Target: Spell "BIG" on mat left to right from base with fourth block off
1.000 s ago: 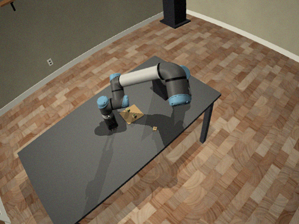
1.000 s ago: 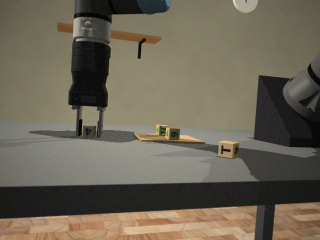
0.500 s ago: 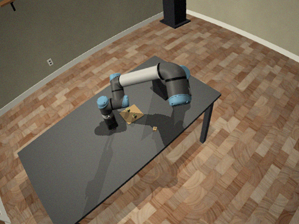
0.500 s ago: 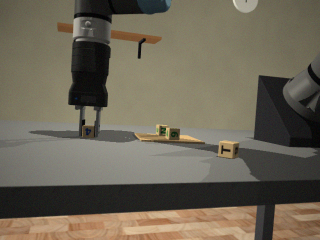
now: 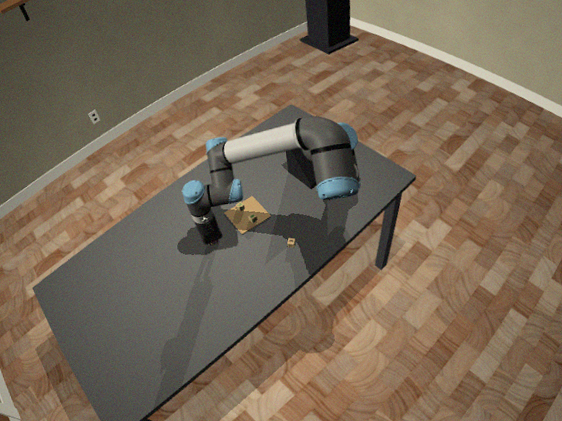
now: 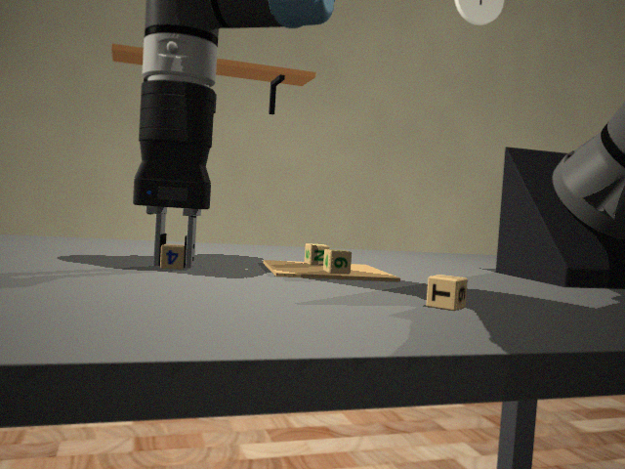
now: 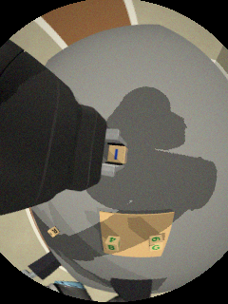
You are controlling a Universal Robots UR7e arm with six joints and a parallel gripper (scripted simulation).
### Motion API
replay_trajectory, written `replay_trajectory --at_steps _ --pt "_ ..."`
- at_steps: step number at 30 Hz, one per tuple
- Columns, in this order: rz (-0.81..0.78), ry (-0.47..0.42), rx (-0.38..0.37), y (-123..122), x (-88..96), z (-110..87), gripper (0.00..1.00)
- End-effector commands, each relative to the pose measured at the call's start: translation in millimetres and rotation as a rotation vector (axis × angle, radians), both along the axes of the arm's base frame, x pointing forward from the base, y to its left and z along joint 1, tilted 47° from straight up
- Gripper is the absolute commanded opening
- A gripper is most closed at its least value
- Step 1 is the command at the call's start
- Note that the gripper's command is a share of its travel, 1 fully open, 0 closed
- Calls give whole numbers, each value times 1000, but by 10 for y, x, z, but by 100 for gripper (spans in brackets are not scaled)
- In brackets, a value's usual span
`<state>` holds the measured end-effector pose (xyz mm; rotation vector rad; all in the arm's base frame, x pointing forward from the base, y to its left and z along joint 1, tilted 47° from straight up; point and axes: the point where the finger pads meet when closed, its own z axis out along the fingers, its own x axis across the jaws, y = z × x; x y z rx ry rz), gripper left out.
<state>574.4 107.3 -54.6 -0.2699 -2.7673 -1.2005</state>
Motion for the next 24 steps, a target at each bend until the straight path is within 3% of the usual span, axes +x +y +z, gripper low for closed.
replay_trajectory --at_steps 1,13,24 --pt "0 1 1 12 -7 -5 49" --pt "0 1 1 5 -5 1 49" --pt "-2 -4 -2 -323 31 301 49"
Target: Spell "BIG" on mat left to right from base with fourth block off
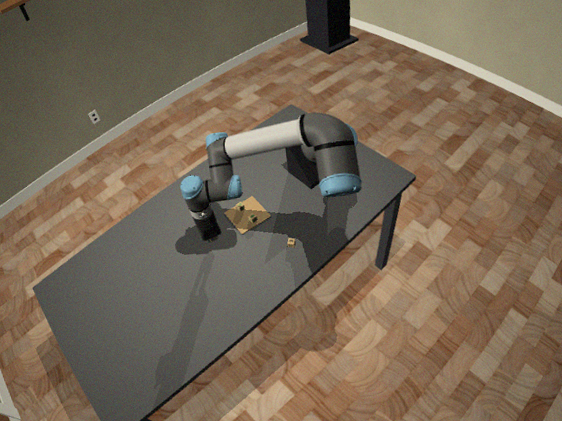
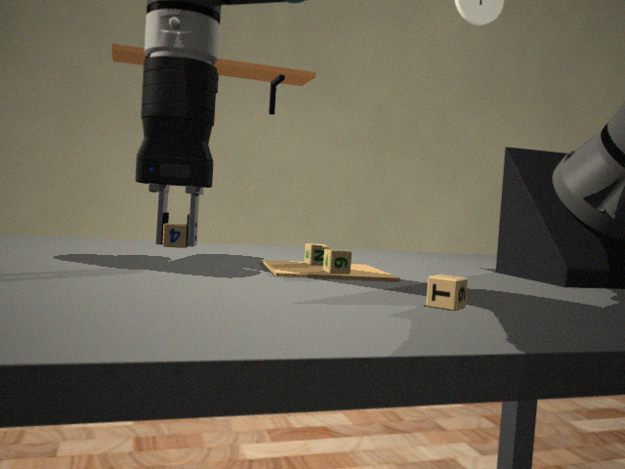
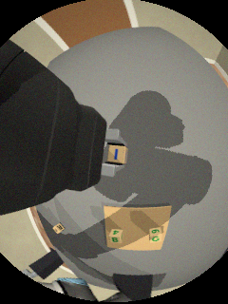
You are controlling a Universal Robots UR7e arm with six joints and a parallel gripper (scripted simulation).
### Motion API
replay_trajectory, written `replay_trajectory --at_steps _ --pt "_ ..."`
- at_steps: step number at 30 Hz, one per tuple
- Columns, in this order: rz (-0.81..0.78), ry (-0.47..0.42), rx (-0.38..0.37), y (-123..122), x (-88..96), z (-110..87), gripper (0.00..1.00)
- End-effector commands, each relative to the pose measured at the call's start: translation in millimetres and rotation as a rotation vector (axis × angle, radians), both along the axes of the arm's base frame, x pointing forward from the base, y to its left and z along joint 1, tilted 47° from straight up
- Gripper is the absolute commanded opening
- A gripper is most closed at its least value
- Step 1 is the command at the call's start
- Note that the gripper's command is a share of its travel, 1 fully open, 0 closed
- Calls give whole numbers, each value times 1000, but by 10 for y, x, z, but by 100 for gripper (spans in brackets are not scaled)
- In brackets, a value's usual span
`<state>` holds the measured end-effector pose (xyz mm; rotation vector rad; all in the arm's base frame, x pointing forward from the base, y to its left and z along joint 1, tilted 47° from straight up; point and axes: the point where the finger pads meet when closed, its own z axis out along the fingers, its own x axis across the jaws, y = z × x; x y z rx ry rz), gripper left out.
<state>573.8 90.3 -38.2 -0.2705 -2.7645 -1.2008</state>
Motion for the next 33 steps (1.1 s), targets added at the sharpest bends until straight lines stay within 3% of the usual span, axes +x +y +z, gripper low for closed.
replay_trajectory --at_steps 1,9,23,27,32,33 --pt "-2 -7 -3 -210 39 190 49" --pt "-2 -7 -3 -553 52 509 49" --pt "0 -1 0 -559 26 509 49" --pt "7 -12 -2 -606 -75 517 49" --pt "40 -49 -4 -718 -436 516 49" --pt "40 -49 -4 -718 -436 516 49"
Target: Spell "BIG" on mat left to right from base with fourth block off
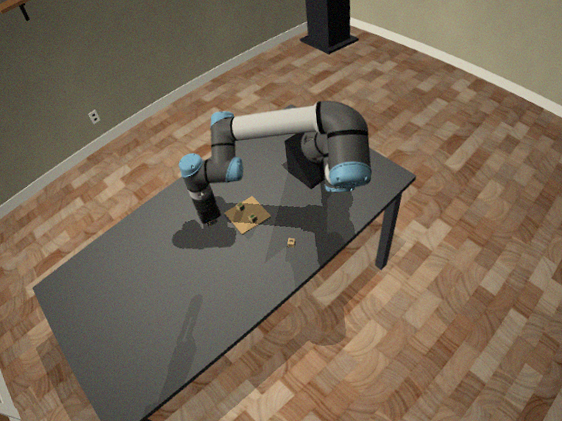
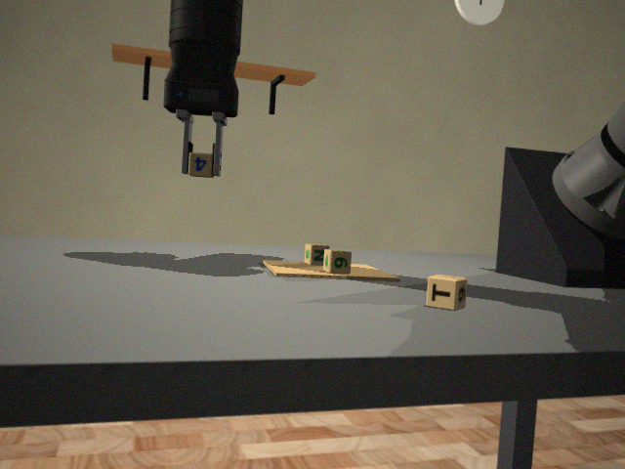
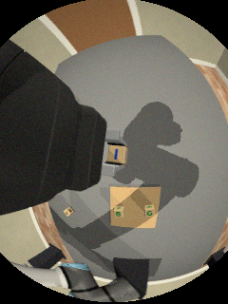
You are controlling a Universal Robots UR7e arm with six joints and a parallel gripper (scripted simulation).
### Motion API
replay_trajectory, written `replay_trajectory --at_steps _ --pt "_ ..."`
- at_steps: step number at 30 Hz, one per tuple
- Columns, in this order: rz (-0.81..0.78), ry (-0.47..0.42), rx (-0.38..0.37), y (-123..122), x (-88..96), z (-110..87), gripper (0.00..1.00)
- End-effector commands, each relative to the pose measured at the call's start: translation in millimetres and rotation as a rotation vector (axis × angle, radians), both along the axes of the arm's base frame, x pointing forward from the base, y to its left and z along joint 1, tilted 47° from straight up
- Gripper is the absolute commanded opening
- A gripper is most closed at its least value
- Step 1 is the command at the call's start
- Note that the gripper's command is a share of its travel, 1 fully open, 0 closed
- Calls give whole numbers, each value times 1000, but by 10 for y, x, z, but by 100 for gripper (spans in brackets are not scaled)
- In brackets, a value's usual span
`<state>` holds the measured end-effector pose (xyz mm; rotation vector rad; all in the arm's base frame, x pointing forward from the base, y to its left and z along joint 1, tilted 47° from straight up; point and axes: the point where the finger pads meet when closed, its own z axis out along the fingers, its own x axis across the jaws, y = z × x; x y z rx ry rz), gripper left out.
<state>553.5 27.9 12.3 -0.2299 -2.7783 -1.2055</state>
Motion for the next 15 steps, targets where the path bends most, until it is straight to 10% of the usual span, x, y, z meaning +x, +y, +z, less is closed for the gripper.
replay_trajectory --at_steps 1,15 --pt "19 -28 -4 -93 -233 11 49" --pt "138 -153 6 -148 -1507 -53 49"
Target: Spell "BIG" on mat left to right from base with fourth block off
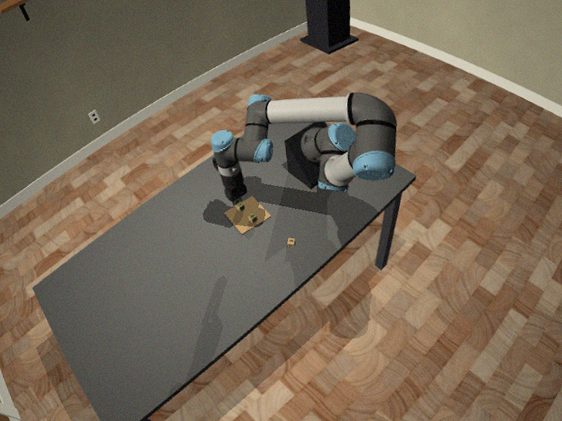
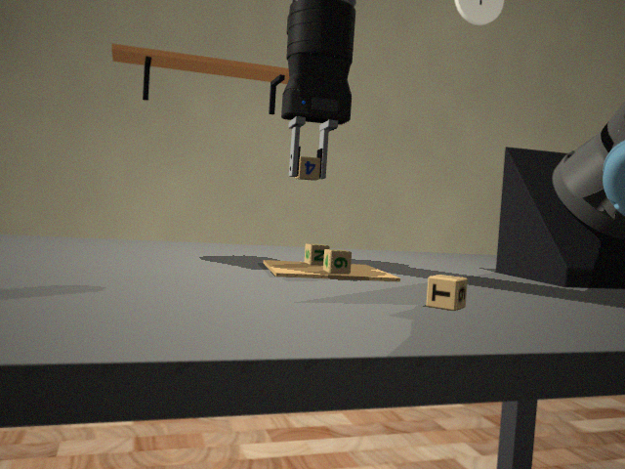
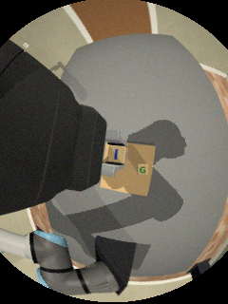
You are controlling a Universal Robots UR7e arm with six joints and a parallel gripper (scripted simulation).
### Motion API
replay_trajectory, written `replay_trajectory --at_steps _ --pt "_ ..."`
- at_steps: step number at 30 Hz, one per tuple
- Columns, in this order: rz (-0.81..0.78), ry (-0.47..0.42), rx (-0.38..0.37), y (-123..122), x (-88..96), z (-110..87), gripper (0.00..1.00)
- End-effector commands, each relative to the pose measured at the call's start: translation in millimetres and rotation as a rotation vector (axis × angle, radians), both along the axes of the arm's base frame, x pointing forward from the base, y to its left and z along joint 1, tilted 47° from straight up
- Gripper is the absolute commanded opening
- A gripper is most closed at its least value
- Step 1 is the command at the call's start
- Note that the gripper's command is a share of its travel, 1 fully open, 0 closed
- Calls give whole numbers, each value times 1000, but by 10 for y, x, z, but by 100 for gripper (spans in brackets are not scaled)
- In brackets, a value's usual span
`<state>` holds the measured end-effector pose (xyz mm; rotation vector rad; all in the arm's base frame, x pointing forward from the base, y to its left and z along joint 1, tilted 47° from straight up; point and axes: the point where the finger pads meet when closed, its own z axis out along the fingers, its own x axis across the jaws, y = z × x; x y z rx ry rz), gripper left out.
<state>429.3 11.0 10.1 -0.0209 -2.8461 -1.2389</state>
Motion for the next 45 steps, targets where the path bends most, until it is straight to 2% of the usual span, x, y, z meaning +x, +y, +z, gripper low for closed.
replay_trajectory --at_steps 1,25,45 --pt "41 -40 2 25 -294 -34 49" --pt "47 -40 6 95 -333 -86 49" --pt "47 -39 6 645 -363 -594 49"
